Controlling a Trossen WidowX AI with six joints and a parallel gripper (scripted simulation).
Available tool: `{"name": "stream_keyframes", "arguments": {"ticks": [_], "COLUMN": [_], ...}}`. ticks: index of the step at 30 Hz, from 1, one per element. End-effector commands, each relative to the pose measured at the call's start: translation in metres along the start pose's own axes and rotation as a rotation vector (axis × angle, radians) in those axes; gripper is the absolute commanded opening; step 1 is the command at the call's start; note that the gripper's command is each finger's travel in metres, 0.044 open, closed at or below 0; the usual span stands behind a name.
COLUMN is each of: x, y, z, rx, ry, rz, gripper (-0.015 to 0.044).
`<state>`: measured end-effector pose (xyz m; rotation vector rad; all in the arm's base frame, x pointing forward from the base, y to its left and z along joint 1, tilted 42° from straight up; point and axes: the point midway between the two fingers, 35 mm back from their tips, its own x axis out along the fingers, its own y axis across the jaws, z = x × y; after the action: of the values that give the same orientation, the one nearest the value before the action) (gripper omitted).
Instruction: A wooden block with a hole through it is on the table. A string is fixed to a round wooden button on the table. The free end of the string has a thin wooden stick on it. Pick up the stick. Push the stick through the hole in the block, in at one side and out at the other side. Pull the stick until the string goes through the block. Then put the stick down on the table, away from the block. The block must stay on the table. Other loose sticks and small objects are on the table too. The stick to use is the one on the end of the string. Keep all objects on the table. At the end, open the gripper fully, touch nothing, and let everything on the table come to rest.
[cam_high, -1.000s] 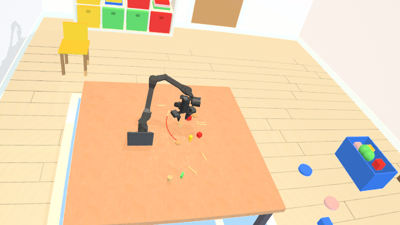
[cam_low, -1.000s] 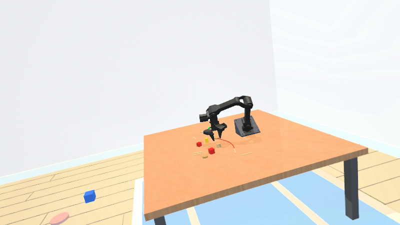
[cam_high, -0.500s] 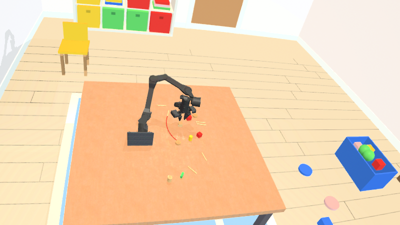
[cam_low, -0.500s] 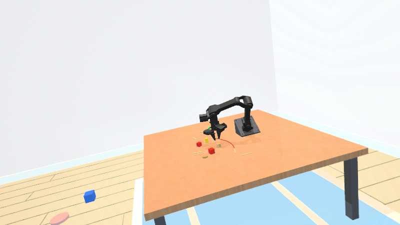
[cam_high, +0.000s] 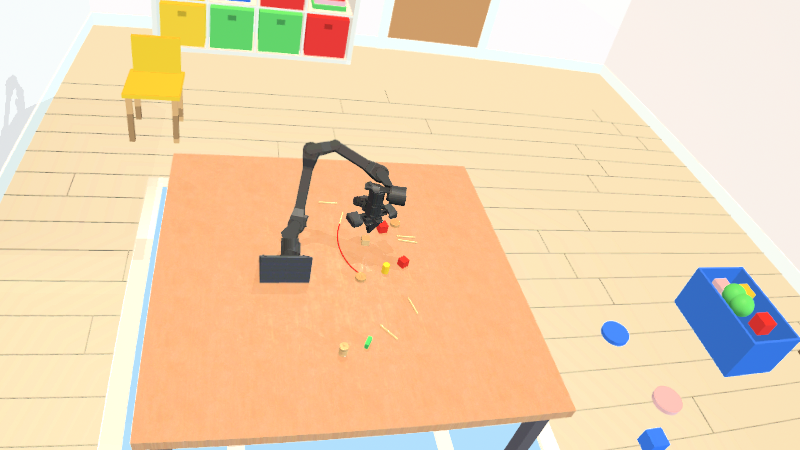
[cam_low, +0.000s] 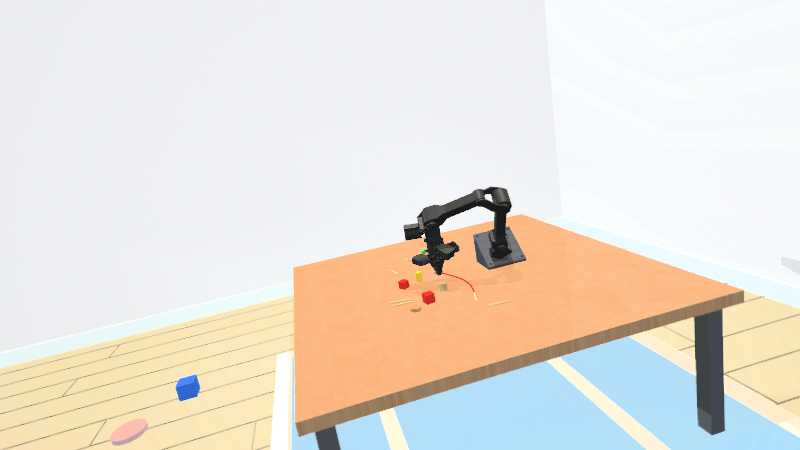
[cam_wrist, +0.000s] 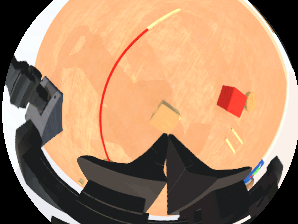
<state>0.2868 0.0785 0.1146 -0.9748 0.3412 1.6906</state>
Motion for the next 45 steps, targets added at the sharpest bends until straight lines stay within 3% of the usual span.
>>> {"name": "stream_keyframes", "arguments": {"ticks": [1,10,19,20,21,30,45], "x": [0.0,0.0,0.0,0.0,0.0,0.0,0.0], "y": [0.0,0.0,0.0,0.0,0.0,0.0,0.0], "z": [0.0,0.0,0.0,0.0,0.0,0.0,0.0], "rx": [0.0,0.0,0.0,0.0,0.0,0.0,0.0], "ry": [0.0,0.0,0.0,0.0,0.0,0.0,0.0], "rz": [0.0,0.0,0.0,0.0,0.0,0.0,0.0], "gripper": [0.0,0.0,0.0236,0.0237,0.0237,0.0,0.0]}}
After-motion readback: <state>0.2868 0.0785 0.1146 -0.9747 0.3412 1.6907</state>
